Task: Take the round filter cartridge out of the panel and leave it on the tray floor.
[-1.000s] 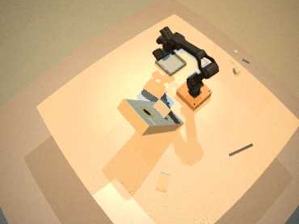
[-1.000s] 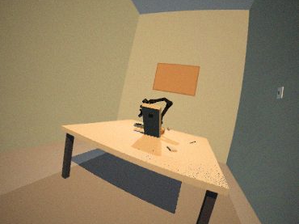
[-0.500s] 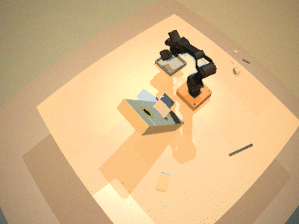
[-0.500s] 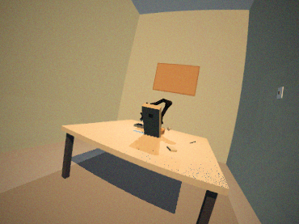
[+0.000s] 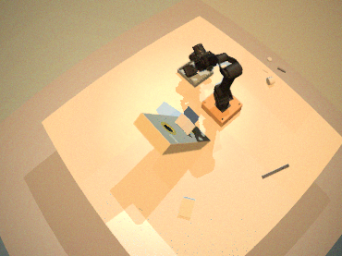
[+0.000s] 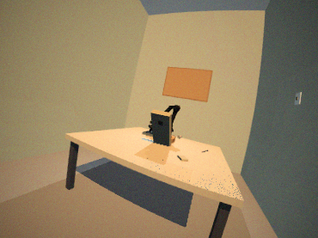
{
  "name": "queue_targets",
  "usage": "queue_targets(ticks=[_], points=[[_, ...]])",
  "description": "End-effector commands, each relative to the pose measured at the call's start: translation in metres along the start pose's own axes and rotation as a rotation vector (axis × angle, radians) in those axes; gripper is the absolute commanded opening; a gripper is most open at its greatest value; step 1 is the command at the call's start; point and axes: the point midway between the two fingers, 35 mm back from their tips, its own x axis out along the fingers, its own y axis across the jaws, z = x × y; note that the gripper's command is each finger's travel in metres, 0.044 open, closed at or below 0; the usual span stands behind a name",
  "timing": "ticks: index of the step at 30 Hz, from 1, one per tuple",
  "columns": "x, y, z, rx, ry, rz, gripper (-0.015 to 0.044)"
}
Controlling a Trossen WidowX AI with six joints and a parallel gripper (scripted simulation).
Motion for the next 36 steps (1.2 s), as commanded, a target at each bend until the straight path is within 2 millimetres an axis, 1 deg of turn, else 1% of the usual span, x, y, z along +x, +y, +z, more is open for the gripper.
queue_targets(ticks=[1,17,19,20,21,23,24,25,27,28,36], points=[[0.000,0.000,0.000,0.000,0.000,0.000,0.0026],[0.000,0.000,0.000,0.000,0.000,0.000,0.0440],[-0.002,0.000,0.001,0.000,0.000,0.000,0.0440],[-0.007,0.000,0.006,0.000,0.000,0.000,0.0440],[-0.015,0.000,0.012,0.000,0.001,0.000,0.0440],[-0.041,0.000,0.027,0.000,0.002,0.000,0.0440],[-0.052,0.000,0.031,0.000,0.002,0.000,0.0440],[-0.059,0.000,0.034,0.000,0.003,0.000,0.0440],[-0.061,0.000,0.034,0.000,0.003,0.000,0.0440],[-0.049,0.000,0.031,0.002,-0.001,-0.003,0.0440],[-0.049,0.000,0.031,0.002,-0.001,-0.003,0.0440]])
